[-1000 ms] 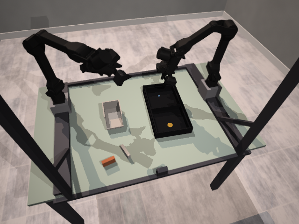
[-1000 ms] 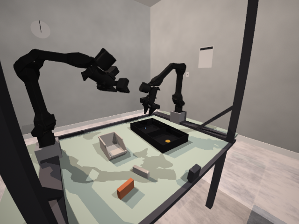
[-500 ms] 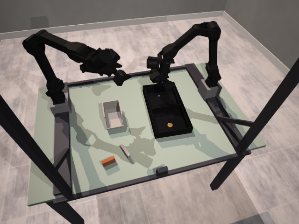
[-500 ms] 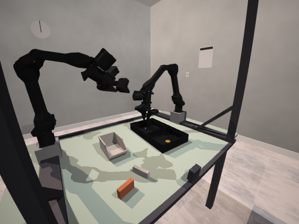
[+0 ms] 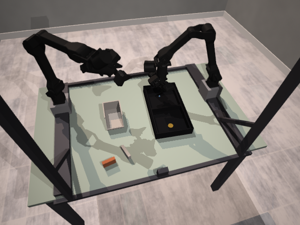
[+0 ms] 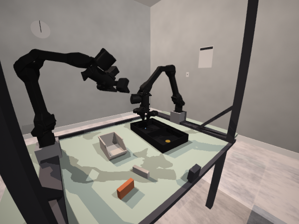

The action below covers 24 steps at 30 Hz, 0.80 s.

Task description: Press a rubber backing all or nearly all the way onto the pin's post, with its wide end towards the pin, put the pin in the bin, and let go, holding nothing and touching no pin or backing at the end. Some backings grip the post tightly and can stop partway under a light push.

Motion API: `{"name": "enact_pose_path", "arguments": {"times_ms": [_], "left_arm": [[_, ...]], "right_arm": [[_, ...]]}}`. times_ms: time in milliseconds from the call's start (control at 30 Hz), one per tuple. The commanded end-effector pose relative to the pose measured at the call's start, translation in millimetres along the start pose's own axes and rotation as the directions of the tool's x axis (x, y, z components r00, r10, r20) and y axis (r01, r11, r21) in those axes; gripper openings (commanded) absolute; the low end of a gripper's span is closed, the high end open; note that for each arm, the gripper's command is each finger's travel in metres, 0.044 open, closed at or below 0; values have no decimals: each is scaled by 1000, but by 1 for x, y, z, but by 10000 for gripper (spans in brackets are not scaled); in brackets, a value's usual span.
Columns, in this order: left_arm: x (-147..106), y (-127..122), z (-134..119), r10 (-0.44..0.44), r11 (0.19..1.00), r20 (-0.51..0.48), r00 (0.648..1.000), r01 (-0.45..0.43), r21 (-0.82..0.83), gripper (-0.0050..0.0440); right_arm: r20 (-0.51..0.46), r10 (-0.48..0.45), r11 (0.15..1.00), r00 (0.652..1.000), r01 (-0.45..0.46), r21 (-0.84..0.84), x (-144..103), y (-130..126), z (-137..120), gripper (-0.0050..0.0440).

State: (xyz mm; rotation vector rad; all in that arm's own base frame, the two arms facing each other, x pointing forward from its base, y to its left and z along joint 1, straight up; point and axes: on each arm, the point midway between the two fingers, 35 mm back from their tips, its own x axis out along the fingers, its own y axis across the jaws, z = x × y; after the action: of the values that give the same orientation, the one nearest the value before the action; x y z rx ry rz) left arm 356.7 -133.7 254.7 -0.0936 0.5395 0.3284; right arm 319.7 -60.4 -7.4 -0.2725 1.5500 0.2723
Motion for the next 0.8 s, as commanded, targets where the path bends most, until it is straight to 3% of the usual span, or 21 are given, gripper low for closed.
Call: {"name": "enact_pose_path", "arguments": {"times_ms": [0,333,667,767], "left_arm": [[-5,0,7,-9,1000,14,1000,10,-18,440],[-5,0,7,-9,1000,14,1000,10,-18,440],[-5,0,7,-9,1000,14,1000,10,-18,440],[-5,0,7,-9,1000,14,1000,10,-18,440]], "right_arm": [[-4,-1,1000,1000,1,-4,10,0,-1,130],[-4,-1,1000,1000,1,-4,39,0,-1,130],[-3,-1,1000,1000,1,-4,49,0,-1,130],[7,-8,1000,1000,8,-4,46,-2,3,90]]}}
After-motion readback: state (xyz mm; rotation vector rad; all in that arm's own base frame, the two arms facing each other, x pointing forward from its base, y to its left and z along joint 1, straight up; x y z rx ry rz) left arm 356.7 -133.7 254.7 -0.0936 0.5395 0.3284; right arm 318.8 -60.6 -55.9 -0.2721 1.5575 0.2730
